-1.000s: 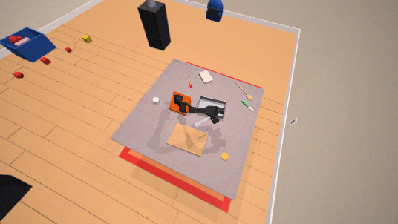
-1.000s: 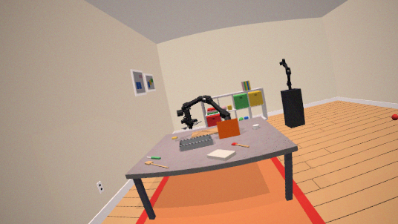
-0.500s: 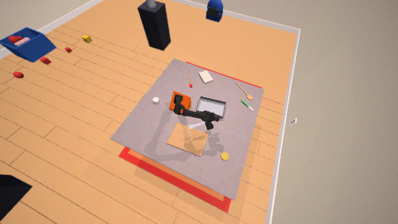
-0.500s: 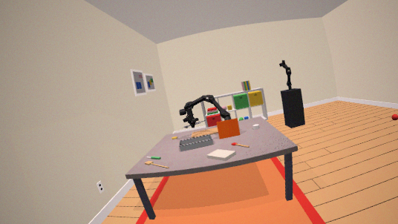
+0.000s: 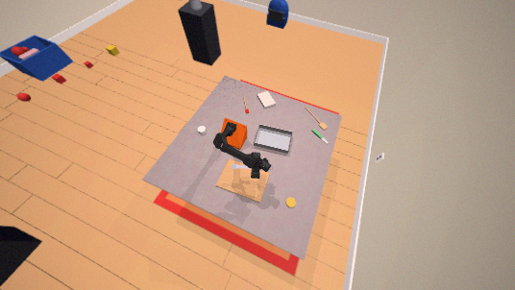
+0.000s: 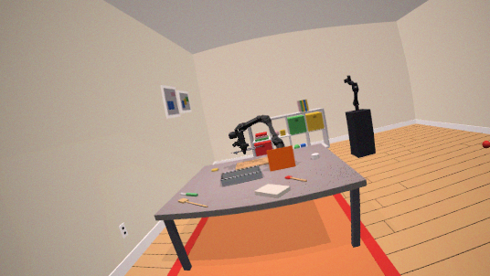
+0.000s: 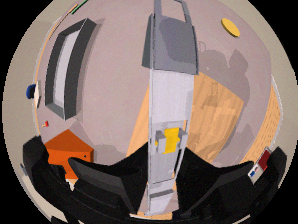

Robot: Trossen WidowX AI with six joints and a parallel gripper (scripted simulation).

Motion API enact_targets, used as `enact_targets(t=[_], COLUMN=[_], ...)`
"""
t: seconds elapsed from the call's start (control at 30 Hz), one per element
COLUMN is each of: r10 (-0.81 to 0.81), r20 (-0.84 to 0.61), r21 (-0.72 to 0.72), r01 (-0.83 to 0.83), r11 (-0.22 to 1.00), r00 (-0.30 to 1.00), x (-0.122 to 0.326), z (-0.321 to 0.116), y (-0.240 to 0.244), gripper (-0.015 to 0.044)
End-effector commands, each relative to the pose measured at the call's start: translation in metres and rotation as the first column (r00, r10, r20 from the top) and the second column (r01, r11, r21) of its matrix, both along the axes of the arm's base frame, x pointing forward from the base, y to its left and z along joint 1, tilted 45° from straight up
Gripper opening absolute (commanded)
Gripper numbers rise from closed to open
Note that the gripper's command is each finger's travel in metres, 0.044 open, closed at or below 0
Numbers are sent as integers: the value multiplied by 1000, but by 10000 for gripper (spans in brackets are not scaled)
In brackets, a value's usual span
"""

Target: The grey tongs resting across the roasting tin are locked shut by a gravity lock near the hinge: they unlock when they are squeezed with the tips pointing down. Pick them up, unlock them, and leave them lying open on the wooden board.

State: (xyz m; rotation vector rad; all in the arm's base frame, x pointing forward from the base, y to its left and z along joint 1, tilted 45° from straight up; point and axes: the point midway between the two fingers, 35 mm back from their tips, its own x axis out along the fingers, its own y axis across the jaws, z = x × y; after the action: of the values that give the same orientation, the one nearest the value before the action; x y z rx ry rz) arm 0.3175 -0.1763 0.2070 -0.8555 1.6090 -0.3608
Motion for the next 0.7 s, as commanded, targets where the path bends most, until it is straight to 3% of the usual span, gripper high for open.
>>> enact_targets(t=[0.0,0.33,0.67], r10=[-63,-203,-201], r20=[71,219,249], r21=[-3,-21,19], r01=[63,213,202], r11=[998,977,979], r00=[996,954,948], x=[-19,-70,-73], z=[18,58,57], y=[-14,-43,-44], gripper=[-150,-150,-150])
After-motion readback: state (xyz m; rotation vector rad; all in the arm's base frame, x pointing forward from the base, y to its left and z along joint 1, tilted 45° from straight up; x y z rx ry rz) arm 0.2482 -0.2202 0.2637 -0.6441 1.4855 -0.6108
